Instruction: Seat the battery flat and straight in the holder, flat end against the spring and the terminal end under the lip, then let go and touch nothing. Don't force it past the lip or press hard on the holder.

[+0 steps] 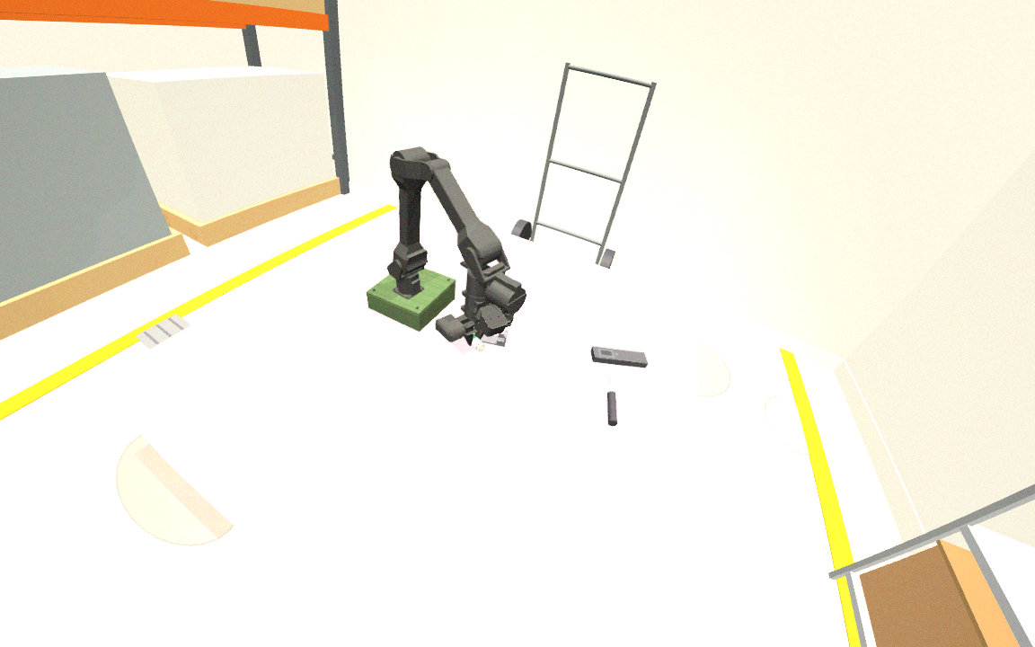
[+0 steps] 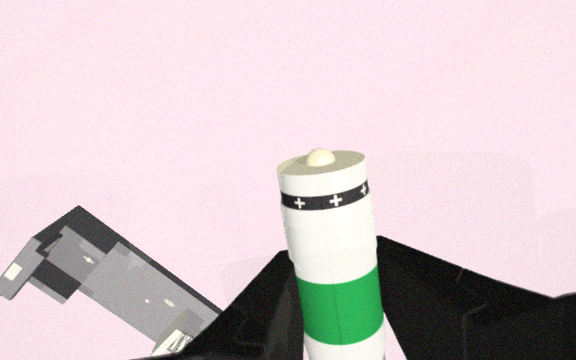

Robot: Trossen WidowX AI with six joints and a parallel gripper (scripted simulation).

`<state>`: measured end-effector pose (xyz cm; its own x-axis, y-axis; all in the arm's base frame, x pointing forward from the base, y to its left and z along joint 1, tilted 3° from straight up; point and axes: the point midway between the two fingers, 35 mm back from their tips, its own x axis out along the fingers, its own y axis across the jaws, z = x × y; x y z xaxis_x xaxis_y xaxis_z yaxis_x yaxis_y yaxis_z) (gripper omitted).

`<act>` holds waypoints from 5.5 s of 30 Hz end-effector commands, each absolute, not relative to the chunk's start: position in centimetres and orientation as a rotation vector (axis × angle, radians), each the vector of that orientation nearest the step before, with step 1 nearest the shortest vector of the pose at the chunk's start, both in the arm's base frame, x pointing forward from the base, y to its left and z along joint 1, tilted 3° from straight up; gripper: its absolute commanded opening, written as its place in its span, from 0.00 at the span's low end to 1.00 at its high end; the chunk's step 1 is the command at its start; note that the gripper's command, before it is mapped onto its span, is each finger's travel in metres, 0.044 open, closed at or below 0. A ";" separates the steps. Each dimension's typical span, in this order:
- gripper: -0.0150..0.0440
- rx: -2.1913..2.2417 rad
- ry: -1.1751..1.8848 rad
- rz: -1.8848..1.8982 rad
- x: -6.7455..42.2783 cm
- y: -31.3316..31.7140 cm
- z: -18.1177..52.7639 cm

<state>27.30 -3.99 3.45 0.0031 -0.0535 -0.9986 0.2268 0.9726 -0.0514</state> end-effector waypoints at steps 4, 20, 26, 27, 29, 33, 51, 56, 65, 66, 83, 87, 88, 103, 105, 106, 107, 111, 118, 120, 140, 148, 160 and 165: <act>0.38 -0.088 1.567 0.020 27.1 0.4 4.0; 0.38 -0.389 1.529 0.326 26.0 5.8 4.3; 0.38 -0.370 1.456 0.333 26.2 5.8 2.9; 0.38 -0.367 1.444 0.334 26.3 5.8 2.7; 0.38 -0.361 1.421 0.336 26.3 5.8 2.3; 0.38 -0.350 1.372 0.340 26.4 5.8 1.6; 0.38 -0.322 1.240 0.349 26.3 5.6 0.0; 0.38 -0.314 1.209 0.353 26.2 5.5 -0.3; 0.38 -0.302 1.152 0.359 26.1 5.4 -0.7; 0.38 -0.300 1.145 0.360 26.0 5.4 -0.7; 0.38 -0.283 1.042 0.369 25.5 5.2 -1.3; 0.38 -0.283 1.039 0.369 25.4 5.1 -1.3; 0.38 -0.283 1.039 0.368 25.4 5.1 -1.3; 0.38 -0.288 1.038 0.360 24.2 4.6 -1.5; 0.38 -0.289 1.038 0.358 24.0 4.5 -1.5; 0.38 -0.290 1.039 0.358 24.0 4.5 -1.5; 0.38 -0.290 1.039 0.357 23.9 4.4 -1.5; 0.38 -0.292 1.041 0.355 23.7 4.4 -1.5; 0.38 -0.294 1.046 0.352 23.5 4.3 -1.6; 0.38 -0.294 1.047 0.352 23.4 4.2 -1.6; 0.38 -0.301 1.096 0.350 23.6 4.3 -1.7; 0.38 -0.306 1.145 0.346 23.9 4.4 -1.8; 0.38 -0.316 1.217 0.340 24.2 4.5 -2.0; 0.38 -0.321 1.247 0.338 24.3 4.5 -2.1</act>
